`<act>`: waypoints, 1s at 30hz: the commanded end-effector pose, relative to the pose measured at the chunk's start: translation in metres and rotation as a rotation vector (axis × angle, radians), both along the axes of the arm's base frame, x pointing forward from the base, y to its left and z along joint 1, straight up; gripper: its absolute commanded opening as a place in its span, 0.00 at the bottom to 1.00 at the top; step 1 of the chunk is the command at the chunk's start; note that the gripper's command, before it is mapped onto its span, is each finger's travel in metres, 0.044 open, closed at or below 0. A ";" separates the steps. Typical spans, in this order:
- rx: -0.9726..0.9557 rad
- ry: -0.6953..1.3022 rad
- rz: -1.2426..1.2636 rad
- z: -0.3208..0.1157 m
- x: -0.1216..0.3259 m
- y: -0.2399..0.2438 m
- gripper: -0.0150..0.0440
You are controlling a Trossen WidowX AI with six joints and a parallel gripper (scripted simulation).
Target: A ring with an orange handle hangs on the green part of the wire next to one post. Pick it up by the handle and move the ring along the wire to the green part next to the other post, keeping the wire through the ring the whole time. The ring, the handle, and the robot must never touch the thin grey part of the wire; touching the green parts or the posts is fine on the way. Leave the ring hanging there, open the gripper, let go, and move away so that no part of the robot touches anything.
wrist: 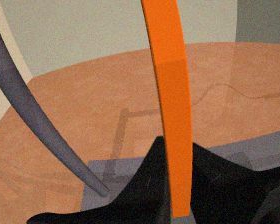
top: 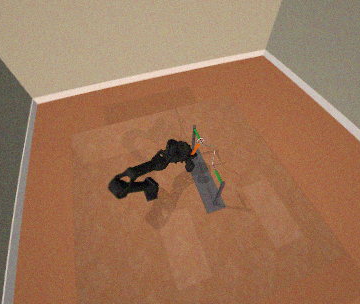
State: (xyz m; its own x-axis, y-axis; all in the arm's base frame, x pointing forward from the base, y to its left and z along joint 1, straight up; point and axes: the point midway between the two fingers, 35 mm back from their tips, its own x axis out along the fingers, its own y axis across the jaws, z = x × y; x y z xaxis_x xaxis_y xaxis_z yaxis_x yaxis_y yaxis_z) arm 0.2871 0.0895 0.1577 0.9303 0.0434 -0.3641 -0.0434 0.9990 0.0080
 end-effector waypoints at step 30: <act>0.025 -0.012 -0.001 -0.002 0.001 0.030 0.00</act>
State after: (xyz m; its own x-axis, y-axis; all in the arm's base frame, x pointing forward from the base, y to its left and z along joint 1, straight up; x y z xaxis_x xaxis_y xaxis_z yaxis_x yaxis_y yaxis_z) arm 0.2883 0.1192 0.1582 0.9338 0.0569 -0.3533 -0.0496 0.9983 0.0296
